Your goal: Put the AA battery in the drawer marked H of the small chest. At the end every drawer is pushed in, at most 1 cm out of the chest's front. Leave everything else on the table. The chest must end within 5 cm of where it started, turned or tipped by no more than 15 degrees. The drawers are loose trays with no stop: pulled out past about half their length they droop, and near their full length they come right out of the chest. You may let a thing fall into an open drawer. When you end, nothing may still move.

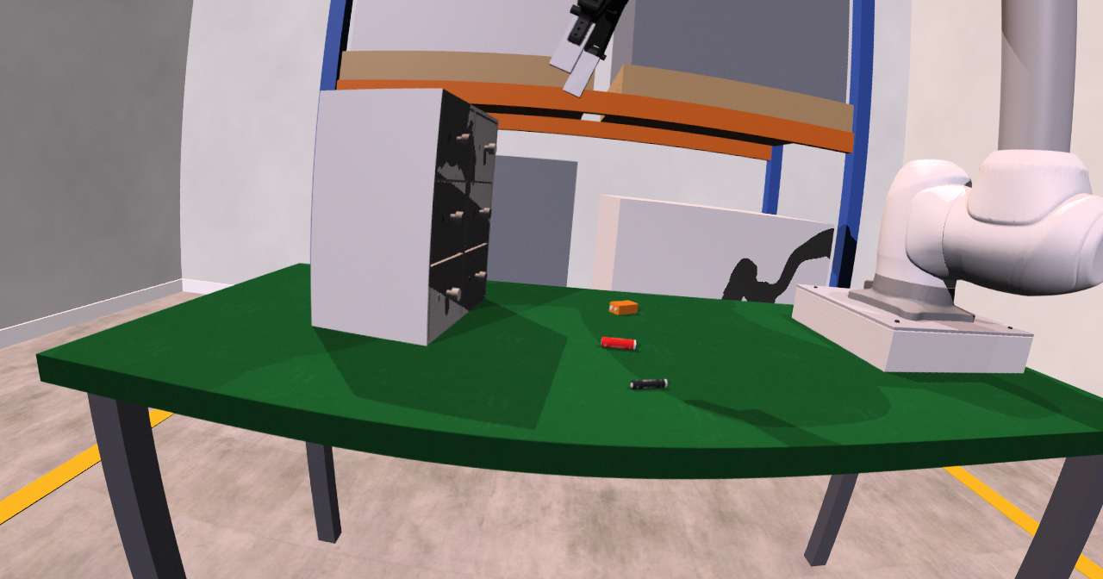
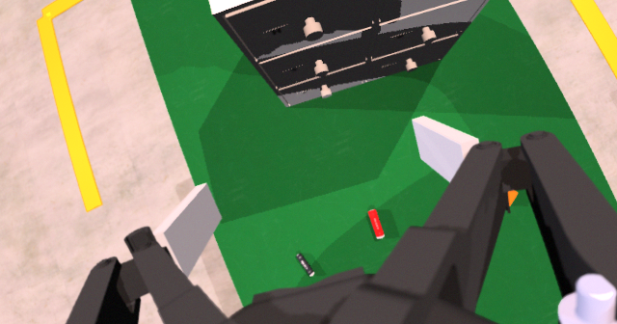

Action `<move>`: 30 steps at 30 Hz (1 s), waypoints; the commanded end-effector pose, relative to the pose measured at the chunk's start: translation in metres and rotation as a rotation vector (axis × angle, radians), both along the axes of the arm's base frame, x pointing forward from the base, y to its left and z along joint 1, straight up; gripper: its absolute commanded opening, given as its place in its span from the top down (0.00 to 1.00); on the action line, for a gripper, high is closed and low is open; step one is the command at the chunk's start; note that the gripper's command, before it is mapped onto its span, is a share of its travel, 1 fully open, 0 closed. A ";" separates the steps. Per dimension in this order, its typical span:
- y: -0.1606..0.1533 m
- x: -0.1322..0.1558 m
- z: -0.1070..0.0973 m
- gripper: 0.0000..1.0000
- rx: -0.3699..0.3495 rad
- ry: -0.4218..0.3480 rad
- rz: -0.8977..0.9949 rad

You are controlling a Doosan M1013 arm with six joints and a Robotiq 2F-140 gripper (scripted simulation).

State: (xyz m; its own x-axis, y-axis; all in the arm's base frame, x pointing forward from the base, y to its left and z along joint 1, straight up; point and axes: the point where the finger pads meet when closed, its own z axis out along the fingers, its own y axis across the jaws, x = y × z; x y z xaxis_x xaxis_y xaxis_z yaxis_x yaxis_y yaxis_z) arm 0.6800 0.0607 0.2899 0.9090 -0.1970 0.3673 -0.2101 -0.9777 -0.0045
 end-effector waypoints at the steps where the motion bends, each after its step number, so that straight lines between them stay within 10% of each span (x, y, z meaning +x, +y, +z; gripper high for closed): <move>1: -0.003 0.010 -0.010 0.00 -0.034 -0.137 -0.006; 15: -0.008 0.030 -0.031 0.00 -0.094 -0.414 -0.006; 30: -0.010 0.040 -0.040 0.00 -0.125 -0.548 -0.008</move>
State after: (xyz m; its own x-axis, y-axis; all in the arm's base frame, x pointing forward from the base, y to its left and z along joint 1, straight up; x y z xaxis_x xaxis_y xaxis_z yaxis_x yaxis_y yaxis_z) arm 0.7175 0.0521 0.2522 0.6449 -0.1356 0.7522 -0.1853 -0.9825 -0.0182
